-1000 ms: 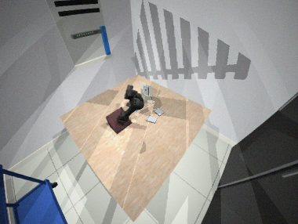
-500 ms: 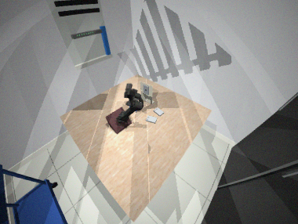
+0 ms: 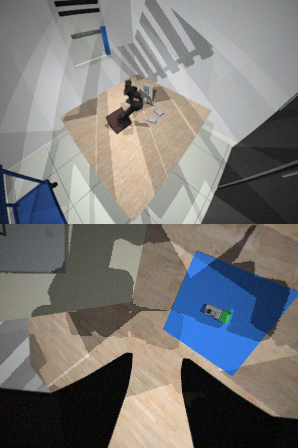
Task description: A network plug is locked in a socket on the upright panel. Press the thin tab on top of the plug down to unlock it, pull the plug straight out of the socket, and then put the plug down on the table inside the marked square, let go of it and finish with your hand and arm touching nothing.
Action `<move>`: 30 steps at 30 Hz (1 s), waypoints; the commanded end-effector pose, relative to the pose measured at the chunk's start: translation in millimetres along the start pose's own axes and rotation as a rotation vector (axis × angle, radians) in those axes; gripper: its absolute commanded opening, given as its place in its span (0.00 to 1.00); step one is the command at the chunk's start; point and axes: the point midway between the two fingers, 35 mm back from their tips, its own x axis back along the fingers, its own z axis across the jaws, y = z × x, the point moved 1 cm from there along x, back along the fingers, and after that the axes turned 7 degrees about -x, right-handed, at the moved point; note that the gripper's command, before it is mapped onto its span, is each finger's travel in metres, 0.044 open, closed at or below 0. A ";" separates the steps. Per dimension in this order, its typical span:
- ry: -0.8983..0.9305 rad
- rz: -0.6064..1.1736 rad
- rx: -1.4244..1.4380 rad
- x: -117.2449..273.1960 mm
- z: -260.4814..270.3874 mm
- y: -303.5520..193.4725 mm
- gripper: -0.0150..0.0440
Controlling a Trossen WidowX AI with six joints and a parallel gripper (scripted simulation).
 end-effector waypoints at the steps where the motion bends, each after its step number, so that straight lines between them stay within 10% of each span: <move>1: 0.008 0.006 -0.001 12.7 11.1 -3.0 0.52; 24: 0.010 -0.001 -0.012 67.5 42.2 -2.4 0.52; 30: 0.010 -0.001 -0.012 67.5 42.2 -2.4 0.79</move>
